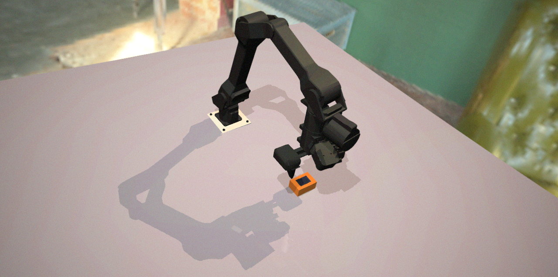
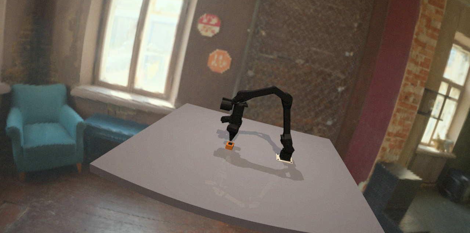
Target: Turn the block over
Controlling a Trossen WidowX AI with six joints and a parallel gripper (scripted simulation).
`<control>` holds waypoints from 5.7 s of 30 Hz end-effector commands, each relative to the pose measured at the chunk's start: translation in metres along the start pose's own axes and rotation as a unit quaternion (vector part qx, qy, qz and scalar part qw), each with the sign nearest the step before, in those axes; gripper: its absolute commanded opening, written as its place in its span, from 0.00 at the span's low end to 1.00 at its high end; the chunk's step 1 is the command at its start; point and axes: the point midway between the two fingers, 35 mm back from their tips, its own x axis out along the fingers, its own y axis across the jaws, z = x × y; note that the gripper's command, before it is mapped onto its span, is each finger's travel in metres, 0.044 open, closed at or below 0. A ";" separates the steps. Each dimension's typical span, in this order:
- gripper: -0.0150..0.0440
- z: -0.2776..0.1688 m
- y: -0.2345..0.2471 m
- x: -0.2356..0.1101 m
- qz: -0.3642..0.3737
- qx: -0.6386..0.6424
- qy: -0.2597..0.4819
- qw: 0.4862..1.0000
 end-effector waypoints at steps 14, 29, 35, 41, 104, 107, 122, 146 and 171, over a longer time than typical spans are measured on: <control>1.00 0.001 0.000 0.032 -0.002 -0.003 0.001 1.000; 1.00 0.000 0.000 0.053 -0.002 -0.003 0.001 1.000; 0.73 0.000 0.000 0.053 -0.002 -0.003 0.001 1.000; 0.67 0.000 0.000 0.053 -0.002 -0.003 0.001 1.000; 0.25 -0.005 0.000 0.030 -0.001 -0.004 -0.278 0.961; 0.25 -0.006 0.000 0.030 -0.001 -0.003 -0.289 0.957; 0.25 0.010 0.003 0.054 0.000 -0.006 -0.368 0.930; 0.25 0.001 0.002 0.065 0.001 -0.006 -0.522 0.853; 0.25 -0.009 0.000 0.058 0.000 -0.004 -0.564 0.826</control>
